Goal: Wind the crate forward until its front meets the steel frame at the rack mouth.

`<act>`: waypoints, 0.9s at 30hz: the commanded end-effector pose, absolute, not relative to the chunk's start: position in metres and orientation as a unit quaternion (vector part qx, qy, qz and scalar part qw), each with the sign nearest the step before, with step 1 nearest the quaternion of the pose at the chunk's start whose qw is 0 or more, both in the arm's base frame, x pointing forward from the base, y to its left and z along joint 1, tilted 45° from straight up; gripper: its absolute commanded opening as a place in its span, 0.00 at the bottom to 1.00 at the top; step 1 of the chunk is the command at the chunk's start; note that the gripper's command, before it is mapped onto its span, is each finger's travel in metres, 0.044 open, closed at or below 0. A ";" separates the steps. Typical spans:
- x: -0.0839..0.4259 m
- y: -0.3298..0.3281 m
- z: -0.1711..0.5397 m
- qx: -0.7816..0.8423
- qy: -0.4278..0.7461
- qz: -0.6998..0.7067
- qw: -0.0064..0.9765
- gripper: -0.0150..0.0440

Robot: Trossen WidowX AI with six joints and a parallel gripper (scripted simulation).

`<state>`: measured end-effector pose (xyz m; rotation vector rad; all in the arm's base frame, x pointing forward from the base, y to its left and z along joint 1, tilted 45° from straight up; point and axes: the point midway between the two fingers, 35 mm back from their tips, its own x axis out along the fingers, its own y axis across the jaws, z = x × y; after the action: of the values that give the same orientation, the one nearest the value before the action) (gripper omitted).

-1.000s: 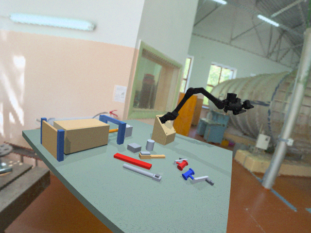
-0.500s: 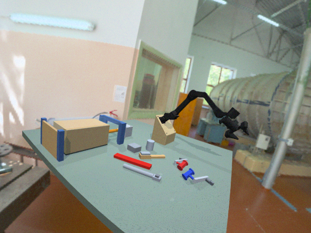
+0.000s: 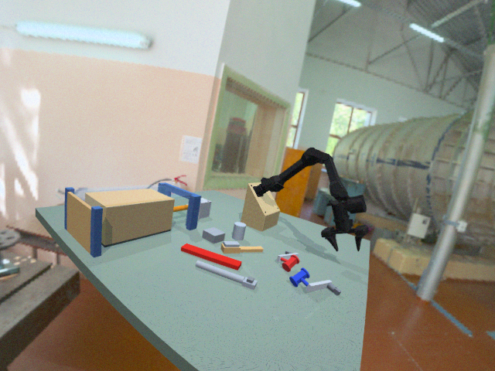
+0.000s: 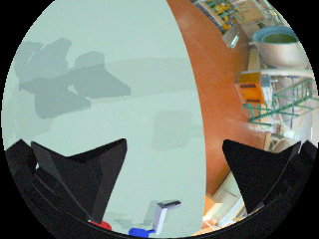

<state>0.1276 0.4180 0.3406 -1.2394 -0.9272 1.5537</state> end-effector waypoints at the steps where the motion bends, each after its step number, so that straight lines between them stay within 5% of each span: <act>1: 0.177 0.396 0.288 -0.554 -0.314 0.641 0.429 1.00; 10: 0.249 0.318 0.194 -0.600 -0.187 0.681 0.376 1.00; 27: 0.249 0.338 0.151 -0.599 -0.178 0.686 0.373 1.00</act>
<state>0.2517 0.3316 0.1630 -1.5359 -0.4662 1.7515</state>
